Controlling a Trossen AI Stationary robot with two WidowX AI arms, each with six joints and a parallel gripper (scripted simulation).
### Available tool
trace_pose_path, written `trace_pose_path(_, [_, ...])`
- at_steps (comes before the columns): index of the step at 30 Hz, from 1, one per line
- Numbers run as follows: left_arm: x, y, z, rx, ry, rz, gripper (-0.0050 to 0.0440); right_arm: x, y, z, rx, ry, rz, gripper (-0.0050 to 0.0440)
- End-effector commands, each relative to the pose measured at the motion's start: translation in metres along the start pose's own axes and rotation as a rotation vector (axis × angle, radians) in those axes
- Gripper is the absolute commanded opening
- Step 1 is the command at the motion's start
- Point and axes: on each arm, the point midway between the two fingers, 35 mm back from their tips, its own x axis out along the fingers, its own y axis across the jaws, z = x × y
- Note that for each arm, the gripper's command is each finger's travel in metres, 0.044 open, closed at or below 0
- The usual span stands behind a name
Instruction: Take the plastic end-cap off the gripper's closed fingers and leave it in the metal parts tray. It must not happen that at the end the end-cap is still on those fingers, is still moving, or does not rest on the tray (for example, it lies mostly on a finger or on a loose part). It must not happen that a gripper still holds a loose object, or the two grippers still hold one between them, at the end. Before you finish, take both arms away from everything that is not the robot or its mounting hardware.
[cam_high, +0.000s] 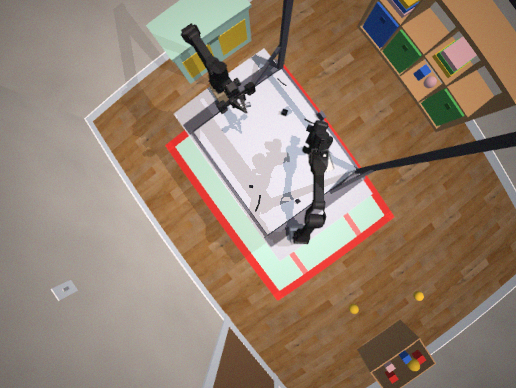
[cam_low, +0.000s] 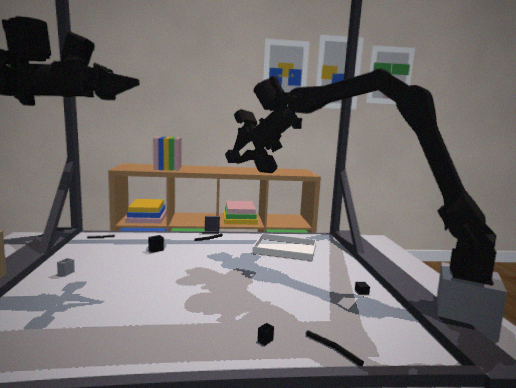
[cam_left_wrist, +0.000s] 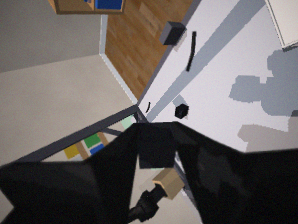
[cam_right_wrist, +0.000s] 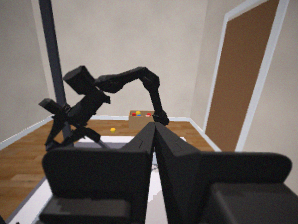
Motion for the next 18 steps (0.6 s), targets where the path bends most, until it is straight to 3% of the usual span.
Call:
trace_pose_path(1, [-0.003,0.005,0.004,-0.126,-0.01,0.006,0.0,-0.001,-0.001,0.006,0.005,-0.015,-0.004,0.0])
trace_pose_path(18, [0.014,-0.021,0.025,-0.658,-0.028,-0.106,0.0,-0.001,-0.001,0.006,0.005,-0.015,-0.004,0.0])
